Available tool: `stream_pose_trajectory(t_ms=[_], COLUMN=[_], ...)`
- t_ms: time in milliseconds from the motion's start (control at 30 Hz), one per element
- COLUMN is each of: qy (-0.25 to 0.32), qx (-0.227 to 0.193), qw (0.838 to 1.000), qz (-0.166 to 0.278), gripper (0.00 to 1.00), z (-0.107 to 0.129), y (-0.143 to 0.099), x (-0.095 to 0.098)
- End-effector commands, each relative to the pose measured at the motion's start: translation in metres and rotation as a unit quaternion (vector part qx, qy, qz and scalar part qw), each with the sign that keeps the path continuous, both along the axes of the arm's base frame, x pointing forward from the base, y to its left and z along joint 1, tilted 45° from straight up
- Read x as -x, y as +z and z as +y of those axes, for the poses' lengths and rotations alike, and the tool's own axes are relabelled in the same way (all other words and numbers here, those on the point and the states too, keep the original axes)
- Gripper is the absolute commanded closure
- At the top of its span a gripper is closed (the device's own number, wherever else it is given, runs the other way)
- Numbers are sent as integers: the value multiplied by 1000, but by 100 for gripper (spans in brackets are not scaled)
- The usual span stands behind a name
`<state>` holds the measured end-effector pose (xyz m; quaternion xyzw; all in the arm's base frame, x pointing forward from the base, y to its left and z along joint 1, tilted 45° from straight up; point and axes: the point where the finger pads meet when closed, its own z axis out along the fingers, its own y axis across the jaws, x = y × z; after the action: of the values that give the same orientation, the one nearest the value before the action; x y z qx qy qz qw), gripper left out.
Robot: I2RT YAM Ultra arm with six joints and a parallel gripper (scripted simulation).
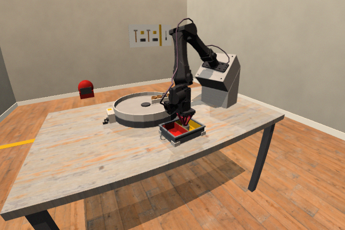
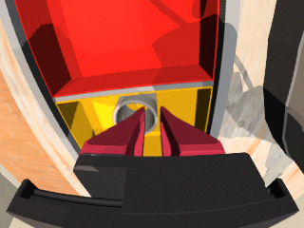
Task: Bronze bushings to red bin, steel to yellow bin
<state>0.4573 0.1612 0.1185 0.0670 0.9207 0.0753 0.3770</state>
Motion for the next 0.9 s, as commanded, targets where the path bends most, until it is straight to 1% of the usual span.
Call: stream_pose_trajectory(t_ms=[0,233,300,400,467,500,567,600,667,733,867], qy=[1,1,1,2,2,2,0,0,0,0,0], qx=[-7,-7,-6,0,0,-8,0,1,-2,0,-1], qw=[1000,1000,1000,1000,1000,1000,1000,1000,1000,1000,1000], qz=[-15,-15,-13,1,1,-17,-1,0,-5,-1,-3], gripper=[85,85,85,85,85,85,85,85,85,85,85], z=[1,0,0,-1,-1,4,0,-1,-1,-2,-4], y=[14,14,16,7,7,25,14,15,25,27,42], x=[-5,-5,0,10,10,4,16,19,22,30,42])
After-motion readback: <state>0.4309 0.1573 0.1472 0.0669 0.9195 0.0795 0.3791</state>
